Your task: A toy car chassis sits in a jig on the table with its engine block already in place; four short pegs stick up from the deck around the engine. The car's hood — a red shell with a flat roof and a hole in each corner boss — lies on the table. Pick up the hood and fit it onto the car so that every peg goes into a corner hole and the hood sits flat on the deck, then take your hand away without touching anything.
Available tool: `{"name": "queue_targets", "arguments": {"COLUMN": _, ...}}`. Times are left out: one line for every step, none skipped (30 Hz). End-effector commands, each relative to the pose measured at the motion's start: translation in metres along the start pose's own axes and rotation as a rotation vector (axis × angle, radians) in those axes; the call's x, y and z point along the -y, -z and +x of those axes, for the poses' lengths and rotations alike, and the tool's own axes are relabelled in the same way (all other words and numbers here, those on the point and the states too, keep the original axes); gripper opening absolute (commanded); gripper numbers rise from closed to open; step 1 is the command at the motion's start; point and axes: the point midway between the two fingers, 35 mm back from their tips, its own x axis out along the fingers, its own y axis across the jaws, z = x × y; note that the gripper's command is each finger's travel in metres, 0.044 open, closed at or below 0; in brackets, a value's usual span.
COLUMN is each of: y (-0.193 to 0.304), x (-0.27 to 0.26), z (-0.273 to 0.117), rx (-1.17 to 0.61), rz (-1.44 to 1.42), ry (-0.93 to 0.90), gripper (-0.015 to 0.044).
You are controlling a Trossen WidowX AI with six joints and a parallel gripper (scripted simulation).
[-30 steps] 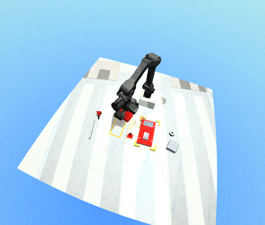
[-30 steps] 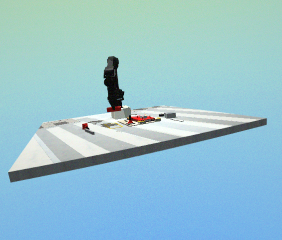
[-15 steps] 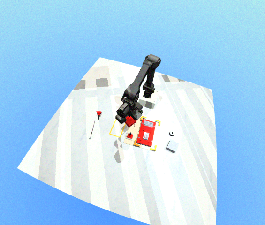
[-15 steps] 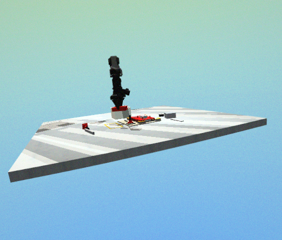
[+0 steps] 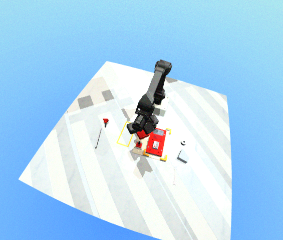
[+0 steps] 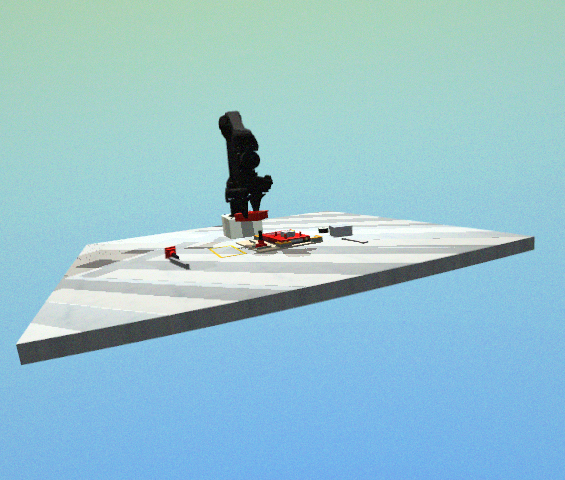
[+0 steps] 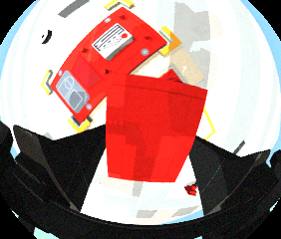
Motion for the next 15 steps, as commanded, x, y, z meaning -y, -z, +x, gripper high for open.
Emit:
{"name": "queue_targets", "arguments": {"y": -0.009, "x": -0.003, "z": -0.001, "rx": -0.002, "rz": 0.061, "ry": 0.003, "gripper": 0.0000}}
{"name": "queue_targets", "arguments": {"y": -0.012, "x": -0.004, "z": -0.001, "rx": -0.002, "rz": 0.079, "ry": 0.003, "gripper": 0.0000}}
{"name": "queue_targets", "arguments": {"y": -0.014, "x": -0.005, "z": -0.001, "rx": -0.002, "rz": 0.097, "ry": 0.003, "gripper": 0.0000}}
{"name": "queue_targets", "arguments": {"y": -0.017, "x": -0.006, "z": -0.001, "rx": -0.002, "rz": 0.115, "ry": 0.003, "gripper": 0.0000}}
{"name": "queue_targets", "arguments": {"y": -0.020, "x": -0.008, "z": -0.001, "rx": -0.001, "rz": 0.134, "ry": 0.003, "gripper": 0.0000}}
{"name": "queue_targets", "arguments": {"y": -0.022, "x": -0.009, "z": -0.001, "rx": -0.001, "rz": 0.152, "ry": 0.003, "gripper": 0.0000}}
{"name": "queue_targets", "arguments": {"y": -0.025, "x": -0.010, "z": -0.001, "rx": -0.001, "rz": 0.170, "ry": 0.003, "gripper": 0.0000}}
{"name": "queue_targets", "arguments": {"y": -0.027, "x": -0.011, "z": -0.001, "rx": -0.001, "rz": 0.188, "ry": 0.003, "gripper": 0.0000}}
{"name": "queue_targets", "arguments": {"y": -0.030, "x": -0.013, "z": -0.001, "rx": -0.001, "rz": 0.206, "ry": 0.003, "gripper": 0.0000}}
{"name": "queue_targets", "arguments": {"y": -0.032, "x": -0.014, "z": -0.001, "rx": -0.001, "rz": 0.224, "ry": 0.003, "gripper": 0.0000}}
{"name": "queue_targets", "arguments": {"y": -0.035, "x": -0.015, "z": -0.001, "rx": -0.001, "rz": 0.242, "ry": 0.003, "gripper": 0.0000}}
{"name": "queue_targets", "arguments": {"y": -0.037, "x": -0.017, "z": -0.001, "rx": -0.001, "rz": 0.260, "ry": 0.004, "gripper": 0.0000}}
{"name": "queue_targets", "arguments": {"y": -0.040, "x": -0.018, "z": -0.001, "rx": -0.001, "rz": 0.278, "ry": 0.004, "gripper": 0.0000}}
{"name": "queue_targets", "arguments": {"y": -0.042, "x": -0.020, "z": -0.001, "rx": 0.000, "rz": 0.296, "ry": 0.004, "gripper": 0.0000}}
{"name": "queue_targets", "arguments": {"y": -0.045, "x": -0.021, "z": -0.001, "rx": 0.000, "rz": 0.313, "ry": 0.004, "gripper": 0.0000}}
